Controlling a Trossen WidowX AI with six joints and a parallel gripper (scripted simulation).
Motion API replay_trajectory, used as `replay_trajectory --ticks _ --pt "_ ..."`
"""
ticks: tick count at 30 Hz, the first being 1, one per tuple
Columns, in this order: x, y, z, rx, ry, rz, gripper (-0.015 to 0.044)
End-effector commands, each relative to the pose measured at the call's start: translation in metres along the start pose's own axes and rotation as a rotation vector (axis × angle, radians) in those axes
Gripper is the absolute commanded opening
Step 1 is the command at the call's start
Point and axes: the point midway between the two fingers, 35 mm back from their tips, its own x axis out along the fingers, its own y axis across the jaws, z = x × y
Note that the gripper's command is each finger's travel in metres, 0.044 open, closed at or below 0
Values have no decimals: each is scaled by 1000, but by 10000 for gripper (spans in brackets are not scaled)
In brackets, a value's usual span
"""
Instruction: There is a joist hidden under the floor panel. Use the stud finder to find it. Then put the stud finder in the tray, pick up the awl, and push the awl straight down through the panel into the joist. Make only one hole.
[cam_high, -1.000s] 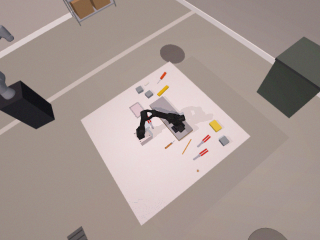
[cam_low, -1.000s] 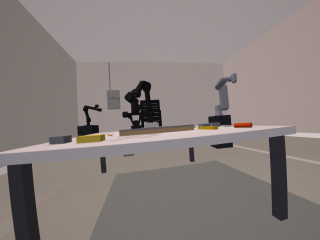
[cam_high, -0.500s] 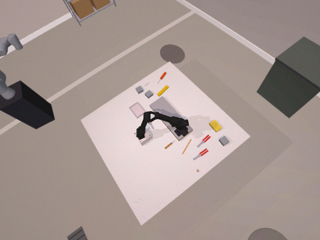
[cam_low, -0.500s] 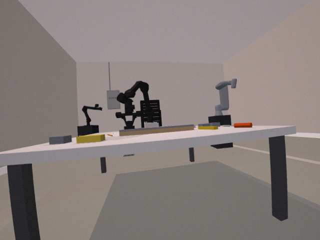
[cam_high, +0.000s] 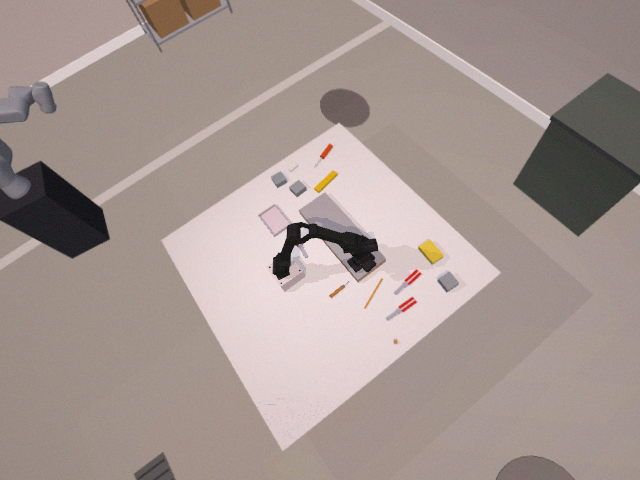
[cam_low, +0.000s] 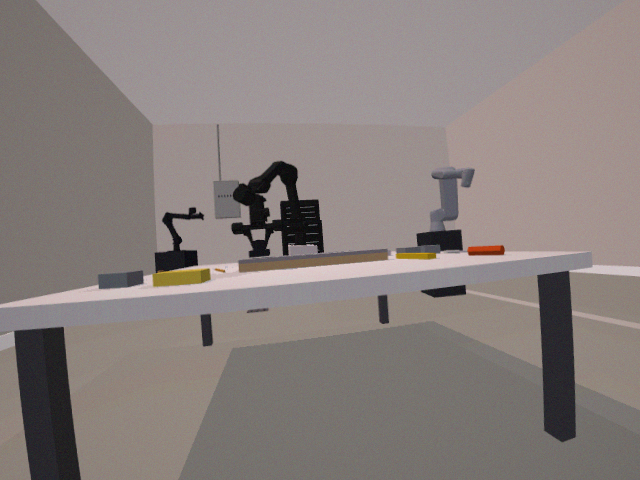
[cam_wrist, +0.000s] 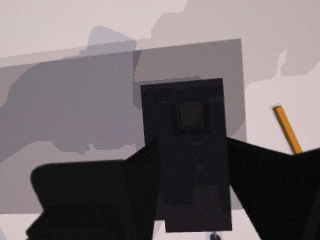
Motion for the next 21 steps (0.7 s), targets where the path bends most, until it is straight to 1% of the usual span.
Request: replay_trajectory --ticks 1,12,17,21 --pt "-25 -5 13 -8 -22 -14 0" --pt "-86 -4 26 -9 -20 -16 0" --pt "-87 -1 27 -16 -19 -14 0" --pt "-83 17 34 -61 -16 -1 0"
